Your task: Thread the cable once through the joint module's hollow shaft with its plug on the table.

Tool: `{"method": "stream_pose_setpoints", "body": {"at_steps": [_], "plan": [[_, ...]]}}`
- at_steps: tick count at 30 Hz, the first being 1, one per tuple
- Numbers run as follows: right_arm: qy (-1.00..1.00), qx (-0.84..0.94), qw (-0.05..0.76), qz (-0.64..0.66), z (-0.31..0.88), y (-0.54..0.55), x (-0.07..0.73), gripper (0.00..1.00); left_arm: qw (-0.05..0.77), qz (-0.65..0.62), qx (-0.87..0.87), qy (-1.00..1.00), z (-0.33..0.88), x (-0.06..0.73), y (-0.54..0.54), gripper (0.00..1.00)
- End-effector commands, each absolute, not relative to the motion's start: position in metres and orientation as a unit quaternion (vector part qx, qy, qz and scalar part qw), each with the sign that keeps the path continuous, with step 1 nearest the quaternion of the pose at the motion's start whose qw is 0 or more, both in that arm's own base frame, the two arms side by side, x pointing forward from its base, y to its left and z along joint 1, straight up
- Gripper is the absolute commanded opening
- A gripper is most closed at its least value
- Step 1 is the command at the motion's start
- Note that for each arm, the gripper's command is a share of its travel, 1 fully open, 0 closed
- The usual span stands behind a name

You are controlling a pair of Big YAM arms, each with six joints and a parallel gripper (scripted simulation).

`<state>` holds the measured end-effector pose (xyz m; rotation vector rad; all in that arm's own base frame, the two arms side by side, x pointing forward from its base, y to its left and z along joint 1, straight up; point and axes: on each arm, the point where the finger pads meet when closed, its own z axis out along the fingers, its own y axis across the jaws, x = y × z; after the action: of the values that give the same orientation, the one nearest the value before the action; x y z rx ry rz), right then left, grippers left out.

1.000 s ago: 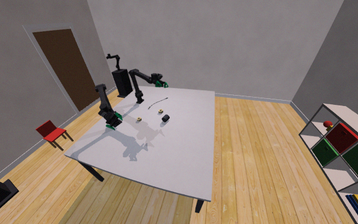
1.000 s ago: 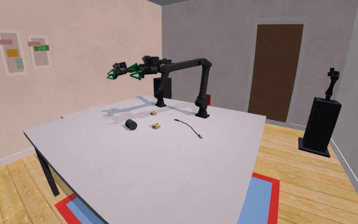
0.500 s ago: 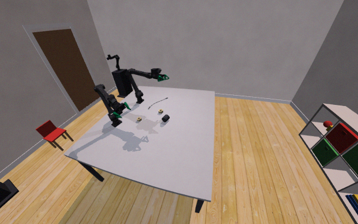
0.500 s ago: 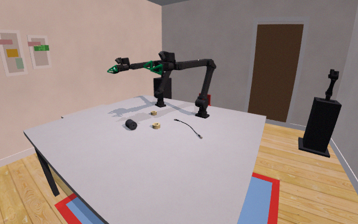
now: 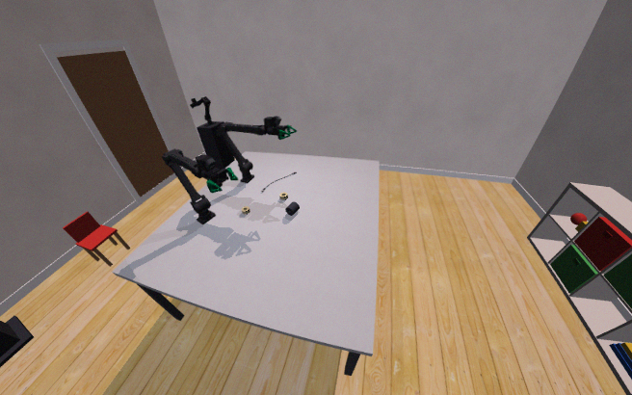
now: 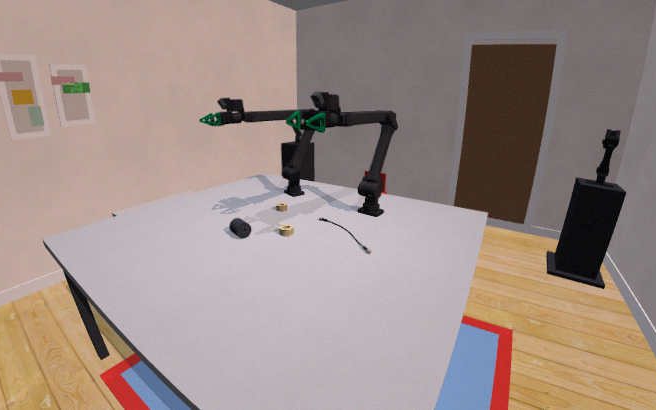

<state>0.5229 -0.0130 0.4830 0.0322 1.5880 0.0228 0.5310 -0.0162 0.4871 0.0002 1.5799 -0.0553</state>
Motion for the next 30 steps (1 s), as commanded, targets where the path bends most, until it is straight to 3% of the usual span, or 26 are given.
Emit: {"method": "stream_pose_setpoints", "body": {"at_steps": [1, 11, 12, 14, 15, 28, 30], "plan": [[0.686, -0.008, 0.727, -0.001, 0.538, 0.001, 0.519, 1.0, 0.704, 0.001, 0.006, 0.71, 0.489, 0.518, -0.002, 1.0], [0.672, -0.002, 0.741, 0.009, 0.551, 0.007, 0.514, 1.0, 0.698, 0.0, -0.008, 0.716, 0.48, 0.525, 0.005, 1.0], [0.664, -0.001, 0.748, 0.011, 0.556, 0.008, 0.509, 1.0, 0.755, 0.0, -0.008, 0.656, 0.567, 0.505, 0.005, 0.27], [0.66, -0.001, 0.751, 0.01, 0.558, 0.008, 0.512, 1.0, 0.688, 0.0, -0.009, 0.726, 0.466, 0.526, 0.006, 0.27], [0.666, -0.001, 0.746, 0.01, 0.554, 0.008, 0.513, 1.0, 0.725, 0.0, -0.008, 0.689, 0.522, 0.516, 0.005, 0.27], [0.673, 0.0, 0.739, 0.007, 0.545, 0.005, 0.52, 1.0, 0.724, -0.002, -0.006, 0.69, 0.52, 0.517, 0.003, 0.27], [0.673, 0.0, 0.739, 0.007, 0.545, 0.005, 0.52, 1.0, 0.676, 0.008, 0.021, 0.737, 0.454, 0.527, -0.009, 0.27]]}}
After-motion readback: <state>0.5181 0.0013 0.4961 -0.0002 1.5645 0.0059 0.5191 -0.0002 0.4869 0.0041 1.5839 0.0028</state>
